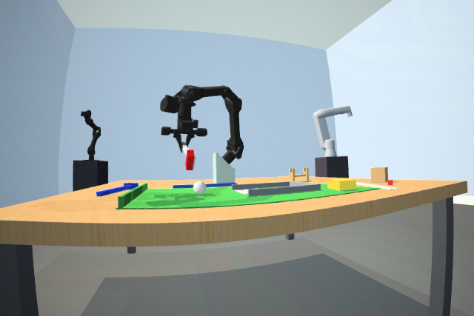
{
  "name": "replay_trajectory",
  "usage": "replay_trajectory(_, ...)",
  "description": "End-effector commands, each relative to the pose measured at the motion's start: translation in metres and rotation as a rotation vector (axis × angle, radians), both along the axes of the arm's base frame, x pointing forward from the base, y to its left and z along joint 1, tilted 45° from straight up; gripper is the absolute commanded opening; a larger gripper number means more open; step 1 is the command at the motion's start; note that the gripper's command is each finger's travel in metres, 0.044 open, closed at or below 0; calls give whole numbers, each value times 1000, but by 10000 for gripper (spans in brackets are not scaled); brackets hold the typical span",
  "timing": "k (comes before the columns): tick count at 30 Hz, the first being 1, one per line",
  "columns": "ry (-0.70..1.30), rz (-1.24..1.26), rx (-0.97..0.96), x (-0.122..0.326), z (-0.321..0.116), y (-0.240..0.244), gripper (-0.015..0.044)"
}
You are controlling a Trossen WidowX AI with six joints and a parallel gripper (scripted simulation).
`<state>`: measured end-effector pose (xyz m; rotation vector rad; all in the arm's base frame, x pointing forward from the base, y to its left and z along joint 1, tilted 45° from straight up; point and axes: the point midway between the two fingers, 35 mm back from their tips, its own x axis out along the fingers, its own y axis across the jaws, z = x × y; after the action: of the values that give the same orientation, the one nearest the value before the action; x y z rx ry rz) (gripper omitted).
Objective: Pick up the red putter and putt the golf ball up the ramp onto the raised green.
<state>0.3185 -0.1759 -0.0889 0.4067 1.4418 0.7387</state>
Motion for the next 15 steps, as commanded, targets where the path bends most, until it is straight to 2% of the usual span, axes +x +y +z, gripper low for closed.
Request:
replay_trajectory(1,43,-45,12,-9,-16,-10,0)
replay_trajectory(15,50,-52,16,-12,-47,13,0)
